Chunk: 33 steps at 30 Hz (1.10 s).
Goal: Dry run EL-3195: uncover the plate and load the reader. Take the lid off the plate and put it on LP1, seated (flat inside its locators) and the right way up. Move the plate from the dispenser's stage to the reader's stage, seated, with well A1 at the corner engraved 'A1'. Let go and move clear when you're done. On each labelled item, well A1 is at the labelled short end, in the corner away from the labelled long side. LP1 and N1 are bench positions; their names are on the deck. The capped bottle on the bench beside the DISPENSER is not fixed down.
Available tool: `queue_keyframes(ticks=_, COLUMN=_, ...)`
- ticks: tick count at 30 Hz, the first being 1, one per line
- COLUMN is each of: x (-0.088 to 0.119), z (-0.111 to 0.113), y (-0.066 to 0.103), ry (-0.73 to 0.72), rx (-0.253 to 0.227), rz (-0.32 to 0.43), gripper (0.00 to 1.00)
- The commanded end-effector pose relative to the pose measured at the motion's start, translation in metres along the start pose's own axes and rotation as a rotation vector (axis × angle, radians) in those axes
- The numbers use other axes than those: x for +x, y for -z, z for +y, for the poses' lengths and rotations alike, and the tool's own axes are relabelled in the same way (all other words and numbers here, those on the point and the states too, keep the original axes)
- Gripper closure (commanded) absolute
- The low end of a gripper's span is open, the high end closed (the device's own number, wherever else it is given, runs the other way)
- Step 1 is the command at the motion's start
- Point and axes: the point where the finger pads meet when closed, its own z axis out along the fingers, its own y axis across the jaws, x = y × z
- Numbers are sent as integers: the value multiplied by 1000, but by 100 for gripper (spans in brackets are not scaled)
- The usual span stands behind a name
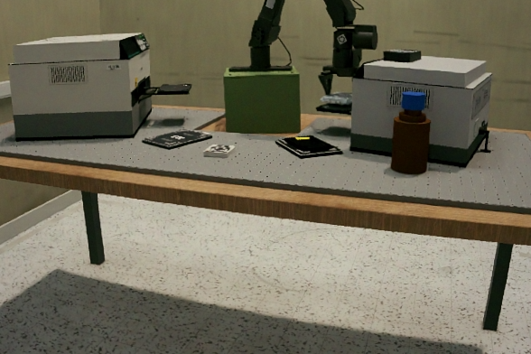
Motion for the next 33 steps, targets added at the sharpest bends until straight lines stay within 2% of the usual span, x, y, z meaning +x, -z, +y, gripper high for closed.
queue_keyframes(ticks=1, x=-4, z=-12, y=16, ry=0, rx=40, rz=-16, gripper=14)
queue_keyframes(ticks=18, x=1, z=-14, y=21, ry=-11, rx=49, rz=-16, gripper=14)
queue_keyframes(ticks=33, x=-4, z=-14, y=25, ry=10, rx=51, rz=-16, gripper=14)
